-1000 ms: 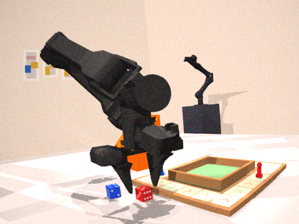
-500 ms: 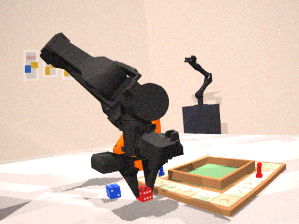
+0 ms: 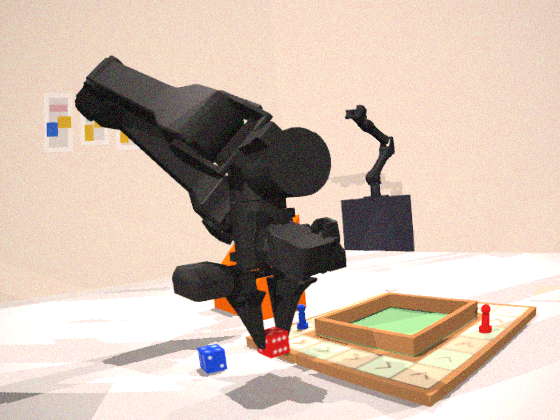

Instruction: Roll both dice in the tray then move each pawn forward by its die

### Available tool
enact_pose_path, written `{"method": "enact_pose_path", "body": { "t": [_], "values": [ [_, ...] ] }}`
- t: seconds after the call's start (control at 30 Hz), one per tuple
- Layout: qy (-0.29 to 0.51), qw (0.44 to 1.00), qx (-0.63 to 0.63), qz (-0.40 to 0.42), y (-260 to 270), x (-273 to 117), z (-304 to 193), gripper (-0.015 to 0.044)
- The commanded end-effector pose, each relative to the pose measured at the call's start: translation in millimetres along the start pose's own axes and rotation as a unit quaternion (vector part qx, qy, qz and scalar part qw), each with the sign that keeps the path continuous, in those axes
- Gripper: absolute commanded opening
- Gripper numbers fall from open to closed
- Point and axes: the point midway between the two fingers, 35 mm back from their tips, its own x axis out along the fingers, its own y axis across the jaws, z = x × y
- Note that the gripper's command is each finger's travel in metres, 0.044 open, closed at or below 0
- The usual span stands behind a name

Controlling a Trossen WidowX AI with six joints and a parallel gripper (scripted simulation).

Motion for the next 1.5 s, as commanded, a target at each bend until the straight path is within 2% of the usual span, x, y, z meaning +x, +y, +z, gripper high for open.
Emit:
{"method": "enact_pose_path", "body": {
  "t": [0.0,0.5,0.7,1.0,1.47],
  "values": [
    [-0.004,1.0,0.003,0.002,1,-20,2,0.0],
    [-0.003,1.0,0.002,-0.005,0,-97,-12,0.0],
    [-0.003,1.0,-0.022,-0.004,5,-97,-10,0.0],
    [-0.001,0.985,-0.172,0.002,36,-91,3,0.0],
    [-0.003,0.916,-0.401,0.009,88,-82,19,0.0]
  ]
}}
